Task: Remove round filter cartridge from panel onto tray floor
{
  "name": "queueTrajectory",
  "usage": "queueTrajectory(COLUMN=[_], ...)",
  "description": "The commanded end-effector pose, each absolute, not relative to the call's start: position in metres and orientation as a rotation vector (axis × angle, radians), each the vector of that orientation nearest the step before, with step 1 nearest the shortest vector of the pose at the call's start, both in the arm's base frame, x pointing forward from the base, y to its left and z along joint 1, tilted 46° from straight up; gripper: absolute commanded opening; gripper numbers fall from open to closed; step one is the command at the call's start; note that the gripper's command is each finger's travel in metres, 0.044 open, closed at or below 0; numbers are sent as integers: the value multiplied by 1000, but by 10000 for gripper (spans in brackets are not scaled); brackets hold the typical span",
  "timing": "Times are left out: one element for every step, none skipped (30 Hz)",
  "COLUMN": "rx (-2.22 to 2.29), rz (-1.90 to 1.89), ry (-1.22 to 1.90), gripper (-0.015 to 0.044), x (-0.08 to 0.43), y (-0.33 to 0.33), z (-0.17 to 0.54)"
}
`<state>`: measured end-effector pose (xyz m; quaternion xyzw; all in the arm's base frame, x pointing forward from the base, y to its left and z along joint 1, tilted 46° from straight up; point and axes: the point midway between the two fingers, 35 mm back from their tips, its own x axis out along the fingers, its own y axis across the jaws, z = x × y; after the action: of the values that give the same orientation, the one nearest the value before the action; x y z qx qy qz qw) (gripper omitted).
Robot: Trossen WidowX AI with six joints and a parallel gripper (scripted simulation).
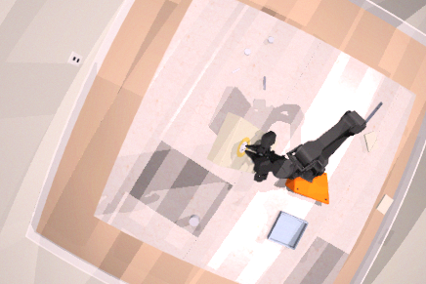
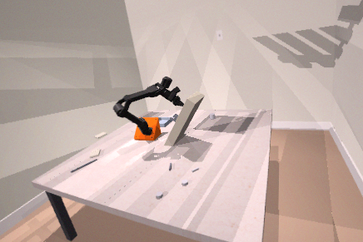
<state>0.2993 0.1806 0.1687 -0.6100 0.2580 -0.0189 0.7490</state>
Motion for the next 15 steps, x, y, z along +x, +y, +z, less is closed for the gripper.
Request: queueTrajectory(rx=[-1341, -1341, -1341, -1341, -1341, -1341, -1341, -1341, -1341, -1341, -1341, -1341, -1341, -1341, -1341], rz=[-39, -39, -39, -39, -39, -39, -39, -39, -39, -39, -39, -39, -39, -39, -39], ry=[566, 566, 566, 566, 566, 566, 566, 566, 566, 566, 566, 566, 566, 566, 566], gripper=[88, 88, 88, 88, 88, 88, 88, 88, 88, 88, 88, 88, 88, 88, 88], x=[302, 302, 302, 302, 302, 302, 302, 302, 302, 302, 302, 302, 302, 302, 302], y=[177, 177, 177, 177, 177, 177, 177, 177, 177, 177, 177, 177, 177, 177, 177], z=[166, 166, 165, 165, 165, 165, 165, 165, 164, 164, 164, 164, 164, 164, 164])
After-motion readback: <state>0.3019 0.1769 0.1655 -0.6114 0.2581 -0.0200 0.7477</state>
